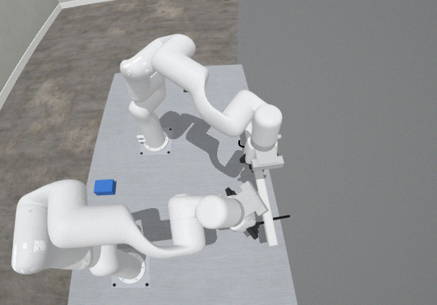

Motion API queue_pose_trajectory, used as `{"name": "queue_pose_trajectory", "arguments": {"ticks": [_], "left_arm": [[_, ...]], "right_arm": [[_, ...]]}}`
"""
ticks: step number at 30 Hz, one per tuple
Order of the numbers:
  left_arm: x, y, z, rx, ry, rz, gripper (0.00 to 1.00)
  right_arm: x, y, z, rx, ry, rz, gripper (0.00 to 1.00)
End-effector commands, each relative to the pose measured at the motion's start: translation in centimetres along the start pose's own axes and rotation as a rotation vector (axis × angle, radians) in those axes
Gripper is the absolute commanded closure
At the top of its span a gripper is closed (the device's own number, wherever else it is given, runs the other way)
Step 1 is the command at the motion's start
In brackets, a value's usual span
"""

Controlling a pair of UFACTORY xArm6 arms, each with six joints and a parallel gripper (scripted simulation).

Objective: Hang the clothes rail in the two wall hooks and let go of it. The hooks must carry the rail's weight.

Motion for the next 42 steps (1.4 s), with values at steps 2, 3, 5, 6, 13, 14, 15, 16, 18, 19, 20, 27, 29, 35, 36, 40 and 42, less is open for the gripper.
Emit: {"name": "queue_pose_trajectory", "arguments": {"ticks": [2,3,5,6,13,14,15,16,18,19,20,27,29,35,36,40,42], "left_arm": [[0.2,-0.2,0.1,-0.006,0.004,0.009,1.0],[0.2,-0.2,0.1,-0.006,0.004,0.009,1.0],[0.1,-0.2,0.1,-0.006,0.004,0.009,1.0],[0.1,-0.2,0.1,-0.006,0.004,0.009,1.0],[-0.9,-0.2,0.1,-0.006,0.004,0.009,1.0],[-1.1,-0.2,0.1,-0.006,0.004,0.009,1.0],[-1.3,-0.2,0.1,-0.006,0.004,0.009,1.0],[-1.4,-0.2,0.1,-0.006,0.004,0.009,1.0],[-1.8,-0.2,0.1,-0.006,0.004,0.009,1.0],[-1.9,-0.2,0.1,-0.006,0.004,0.009,1.0],[-2.1,-0.2,0.1,-0.006,0.004,0.009,1.0],[-2.9,-0.2,0.1,-0.006,0.004,0.009,1.0],[-3.3,-0.2,0.1,-0.006,0.004,0.009,1.0],[-4.3,-0.2,0.1,-0.006,0.004,0.009,1.0],[-4.4,-0.2,0.1,-0.006,0.004,0.009,1.0],[-4.9,-0.2,0.1,-0.006,0.004,0.009,1.0],[-5.1,-0.2,0.1,-0.006,0.004,0.009,1.0]], "right_arm": [[0.1,0.0,0.2,-0.006,0.008,-0.001,0.0],[0.1,0.0,0.2,-0.006,0.008,-0.001,0.0],[0.1,0.0,0.2,-0.006,0.008,-0.001,0.0],[0.1,0.0,0.2,-0.006,0.008,-0.001,0.0],[0.1,0.0,0.2,-0.006,0.008,-0.001,0.0],[0.1,0.0,0.2,-0.006,0.008,-0.001,0.0],[0.1,0.0,0.2,-0.006,0.008,-0.001,0.0],[0.1,0.0,0.2,-0.006,0.008,-0.001,0.0],[0.1,0.0,0.2,-0.006,0.008,-0.001,0.0],[0.1,0.0,0.2,-0.006,0.008,-0.001,0.0],[0.1,0.0,0.2,-0.006,0.008,-0.001,0.0],[0.1,0.0,0.2,-0.006,0.008,-0.001,0.0],[0.1,0.0,0.2,-0.006,0.008,-0.001,0.0],[0.1,0.0,0.2,-0.006,0.008,-0.001,0.0],[0.1,0.0,0.2,-0.006,0.008,-0.001,0.0],[0.1,0.0,0.2,-0.006,0.008,-0.001,0.0],[0.1,0.0,0.2,-0.006,0.008,-0.001,0.0]]}}
Point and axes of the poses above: on each arm, the point where the finger pads meet when closed, its own x axis back along the fingers, its own y axis across the jaws, z = x × y, the point moved 4 cm from there along x, back along the fingers, and after that the axes turned 13 degrees about -x, right-handed, at the moved point
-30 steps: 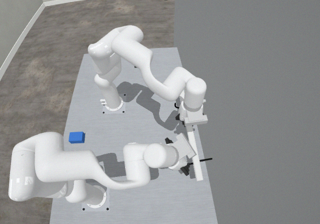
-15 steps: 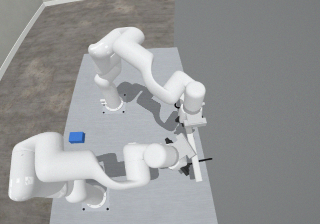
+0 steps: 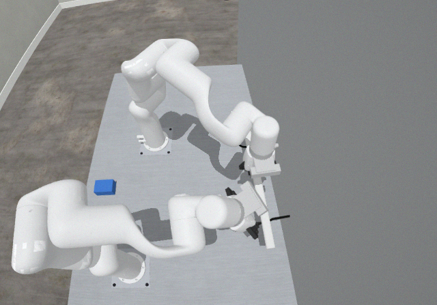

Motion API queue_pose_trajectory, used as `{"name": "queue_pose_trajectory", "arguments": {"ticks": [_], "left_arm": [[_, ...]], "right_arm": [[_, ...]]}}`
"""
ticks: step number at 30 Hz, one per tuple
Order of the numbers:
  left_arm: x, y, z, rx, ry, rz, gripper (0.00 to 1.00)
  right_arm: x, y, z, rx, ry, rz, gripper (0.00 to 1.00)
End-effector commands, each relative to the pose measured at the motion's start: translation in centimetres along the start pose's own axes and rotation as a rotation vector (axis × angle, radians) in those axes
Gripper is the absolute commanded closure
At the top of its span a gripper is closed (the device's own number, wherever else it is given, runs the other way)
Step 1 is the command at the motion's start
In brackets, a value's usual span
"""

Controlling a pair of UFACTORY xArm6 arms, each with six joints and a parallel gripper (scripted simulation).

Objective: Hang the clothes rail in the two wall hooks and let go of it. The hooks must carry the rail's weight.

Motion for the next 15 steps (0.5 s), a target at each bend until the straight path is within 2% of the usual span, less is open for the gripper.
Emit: {"name": "queue_pose_trajectory", "arguments": {"ticks": [1,15], "left_arm": [[-0.4,-0.2,0.1,-0.006,0.005,0.009,1.0],[-2.6,-0.2,0.1,-0.006,0.005,0.009,1.0]], "right_arm": [[0.1,0.0,0.2,-0.006,0.008,-0.001,0.0],[0.1,0.0,0.2,-0.006,0.008,-0.001,0.0]]}}
Point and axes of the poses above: on each arm, the point where the finger pads meet when closed, its own x axis back along the fingers, its own y axis across the jaws, z = x × y, the point moved 4 cm from there along x, back along the fingers, and after that the axes turned 13 degrees about -x, right-handed, at the moved point
